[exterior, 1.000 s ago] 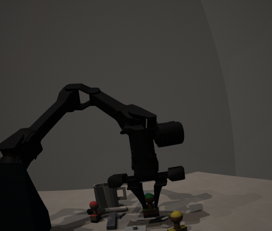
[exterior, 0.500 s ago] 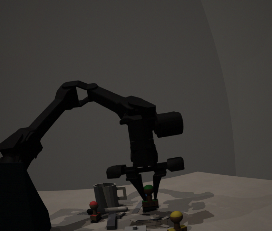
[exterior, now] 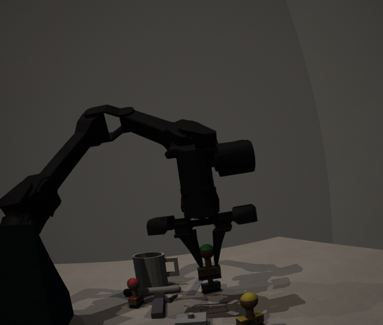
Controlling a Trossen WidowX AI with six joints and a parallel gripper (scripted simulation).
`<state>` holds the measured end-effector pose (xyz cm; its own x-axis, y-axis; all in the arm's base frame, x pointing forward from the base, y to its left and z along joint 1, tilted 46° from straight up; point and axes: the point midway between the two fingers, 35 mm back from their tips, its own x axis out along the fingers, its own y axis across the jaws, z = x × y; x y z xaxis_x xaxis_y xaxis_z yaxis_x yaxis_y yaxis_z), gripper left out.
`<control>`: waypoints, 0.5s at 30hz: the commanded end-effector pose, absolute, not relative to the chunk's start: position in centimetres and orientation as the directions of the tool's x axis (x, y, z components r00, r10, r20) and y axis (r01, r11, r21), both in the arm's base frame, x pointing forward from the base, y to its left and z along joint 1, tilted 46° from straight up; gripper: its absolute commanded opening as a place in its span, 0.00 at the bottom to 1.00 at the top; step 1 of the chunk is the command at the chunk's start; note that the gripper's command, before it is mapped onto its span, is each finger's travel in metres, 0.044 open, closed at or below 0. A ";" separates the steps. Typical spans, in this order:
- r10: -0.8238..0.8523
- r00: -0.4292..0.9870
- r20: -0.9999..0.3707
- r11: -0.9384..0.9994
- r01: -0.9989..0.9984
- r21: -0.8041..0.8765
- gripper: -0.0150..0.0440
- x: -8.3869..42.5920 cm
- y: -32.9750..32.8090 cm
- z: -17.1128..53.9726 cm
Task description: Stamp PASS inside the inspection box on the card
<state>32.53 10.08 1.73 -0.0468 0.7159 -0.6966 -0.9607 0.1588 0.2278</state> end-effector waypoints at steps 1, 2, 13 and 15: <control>0.711 -0.055 -0.701 0.157 -0.959 0.235 0.25 31.1 9.3 1.3; 0.711 -0.055 -0.701 0.157 -0.959 0.235 0.25 30.7 9.1 1.2; 0.709 -0.057 -0.703 0.158 -0.959 0.237 0.25 26.1 7.3 0.2; 0.709 -0.057 -0.703 0.158 -0.959 0.237 0.25 25.3 7.1 0.0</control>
<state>26.75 7.50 0.40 -0.0539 0.7128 -0.6993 -0.9575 0.1618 0.2387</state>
